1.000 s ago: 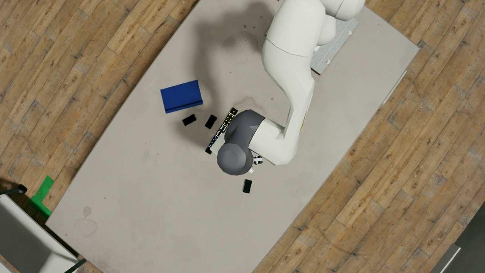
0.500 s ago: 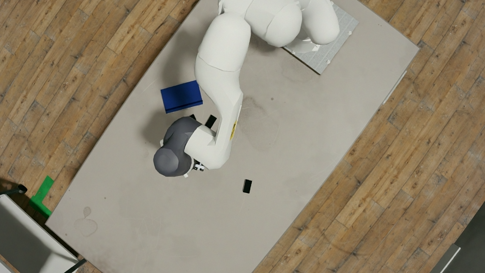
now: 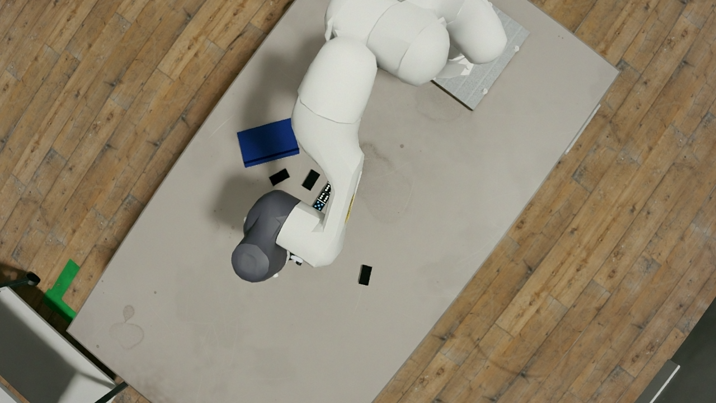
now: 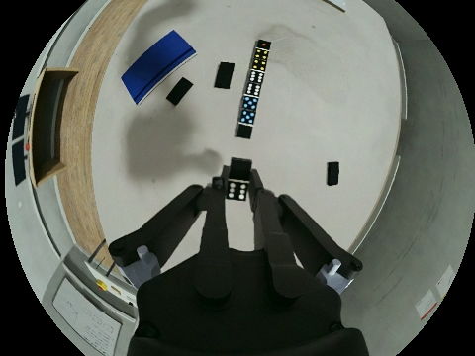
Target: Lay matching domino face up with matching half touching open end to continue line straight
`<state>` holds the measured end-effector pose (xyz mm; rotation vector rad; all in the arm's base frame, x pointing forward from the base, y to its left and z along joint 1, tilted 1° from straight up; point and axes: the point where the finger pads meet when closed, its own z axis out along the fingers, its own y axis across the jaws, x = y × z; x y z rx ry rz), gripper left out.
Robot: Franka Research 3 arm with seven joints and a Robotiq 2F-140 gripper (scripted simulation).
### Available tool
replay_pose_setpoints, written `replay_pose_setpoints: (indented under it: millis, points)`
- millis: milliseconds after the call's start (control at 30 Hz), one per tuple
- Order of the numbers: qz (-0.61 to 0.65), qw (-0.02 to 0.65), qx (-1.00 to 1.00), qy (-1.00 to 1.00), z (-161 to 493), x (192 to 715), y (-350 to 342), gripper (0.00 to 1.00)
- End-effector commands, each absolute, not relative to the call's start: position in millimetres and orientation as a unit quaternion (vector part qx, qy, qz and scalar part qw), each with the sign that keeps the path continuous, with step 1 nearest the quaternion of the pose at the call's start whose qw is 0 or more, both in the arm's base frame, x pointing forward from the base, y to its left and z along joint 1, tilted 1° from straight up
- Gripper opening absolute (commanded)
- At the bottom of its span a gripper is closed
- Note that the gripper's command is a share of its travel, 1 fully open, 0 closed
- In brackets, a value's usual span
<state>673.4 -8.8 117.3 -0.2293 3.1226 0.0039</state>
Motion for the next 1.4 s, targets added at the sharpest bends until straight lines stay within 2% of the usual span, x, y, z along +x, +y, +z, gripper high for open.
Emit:
replay_pose_setpoints:
  millis: [0, 600, 1367]
  points:
    - [0.001, -0.004, -0.042, 0.999, 104, 669, -9, 0.23]
    - [0.001, -0.004, -0.042, 0.999, 16, 670, -8, 0.23]
    - [0.001, -0.004, -0.042, 0.999, 11, 670, -8, 0.23]
